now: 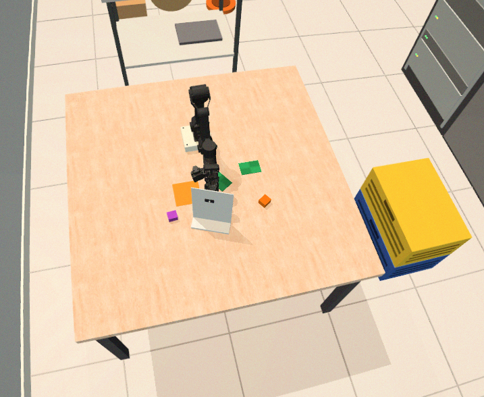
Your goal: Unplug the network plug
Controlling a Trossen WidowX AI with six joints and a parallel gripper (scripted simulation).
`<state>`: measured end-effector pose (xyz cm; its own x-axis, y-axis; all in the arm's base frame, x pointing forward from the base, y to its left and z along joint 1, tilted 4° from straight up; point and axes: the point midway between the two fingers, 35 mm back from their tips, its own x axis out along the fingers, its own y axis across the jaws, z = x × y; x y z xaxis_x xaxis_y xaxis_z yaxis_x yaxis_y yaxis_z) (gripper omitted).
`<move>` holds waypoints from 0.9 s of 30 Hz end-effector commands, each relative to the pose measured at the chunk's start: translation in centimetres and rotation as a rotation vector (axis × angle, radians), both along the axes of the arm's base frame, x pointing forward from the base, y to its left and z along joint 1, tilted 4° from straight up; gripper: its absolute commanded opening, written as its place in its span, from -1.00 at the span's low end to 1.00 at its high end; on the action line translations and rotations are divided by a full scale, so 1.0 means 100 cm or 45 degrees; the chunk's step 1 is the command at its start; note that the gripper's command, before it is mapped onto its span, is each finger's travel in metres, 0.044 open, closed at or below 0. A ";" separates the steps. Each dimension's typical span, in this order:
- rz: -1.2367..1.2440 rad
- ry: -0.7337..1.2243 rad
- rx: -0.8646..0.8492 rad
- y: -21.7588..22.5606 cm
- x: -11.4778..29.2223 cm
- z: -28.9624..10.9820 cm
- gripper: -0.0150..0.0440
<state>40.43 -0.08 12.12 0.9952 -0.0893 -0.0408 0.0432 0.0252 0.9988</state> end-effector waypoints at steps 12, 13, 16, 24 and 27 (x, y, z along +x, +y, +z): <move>0.004 0.005 -0.005 0.005 -0.012 0.000 -0.49; 0.004 0.005 -0.005 0.005 -0.013 0.000 -0.49; 0.004 0.005 -0.004 0.006 -0.014 0.000 -0.49; 0.004 0.005 -0.004 0.010 -0.019 0.000 -0.49; 0.004 0.006 -0.004 0.011 -0.021 0.000 -0.49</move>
